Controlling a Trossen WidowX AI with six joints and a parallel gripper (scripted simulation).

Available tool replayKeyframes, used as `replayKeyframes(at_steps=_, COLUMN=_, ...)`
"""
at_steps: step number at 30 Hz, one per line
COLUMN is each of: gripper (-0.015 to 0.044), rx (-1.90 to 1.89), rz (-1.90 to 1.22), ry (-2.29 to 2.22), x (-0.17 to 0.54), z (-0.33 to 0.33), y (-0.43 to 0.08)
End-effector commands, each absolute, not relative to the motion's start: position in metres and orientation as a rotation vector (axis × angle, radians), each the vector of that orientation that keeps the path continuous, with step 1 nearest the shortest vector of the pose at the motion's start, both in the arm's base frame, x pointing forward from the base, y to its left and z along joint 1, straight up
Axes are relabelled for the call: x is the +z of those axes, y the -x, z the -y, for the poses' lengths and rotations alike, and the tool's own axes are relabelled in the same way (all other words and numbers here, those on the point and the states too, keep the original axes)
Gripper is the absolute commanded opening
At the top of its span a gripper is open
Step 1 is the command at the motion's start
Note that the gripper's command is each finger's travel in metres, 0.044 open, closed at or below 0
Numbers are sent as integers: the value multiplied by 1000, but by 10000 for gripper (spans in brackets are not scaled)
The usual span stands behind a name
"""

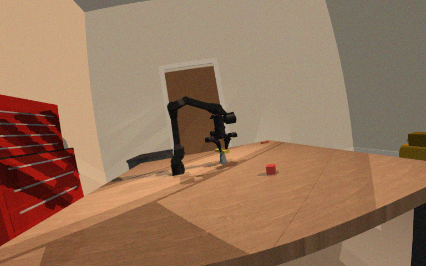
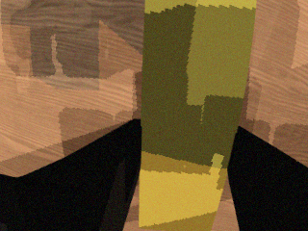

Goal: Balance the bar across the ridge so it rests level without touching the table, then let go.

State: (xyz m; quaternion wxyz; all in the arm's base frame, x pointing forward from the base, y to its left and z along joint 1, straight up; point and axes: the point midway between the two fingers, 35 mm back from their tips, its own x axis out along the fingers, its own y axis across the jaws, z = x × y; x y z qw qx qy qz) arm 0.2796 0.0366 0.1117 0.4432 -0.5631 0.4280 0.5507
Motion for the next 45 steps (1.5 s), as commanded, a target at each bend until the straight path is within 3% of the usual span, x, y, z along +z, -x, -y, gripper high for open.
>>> replayKeyframes(at_steps=1, gripper=0, rx=1366, rz=-1061, ry=1397, x=112, z=-37, y=-280)
replayKeyframes(at_steps=12, gripper=0, rx=1366, rz=-1061, ry=1397, x=112, z=-37, y=-280)
replayKeyframes(at_steps=19, gripper=167, rx=1366, rz=-1061, ry=1397, x=112, z=-37, y=-280)
replayKeyframes(at_steps=45, gripper=170, rx=1366, rz=-1061, ry=1397, x=112, z=-37, y=-280)
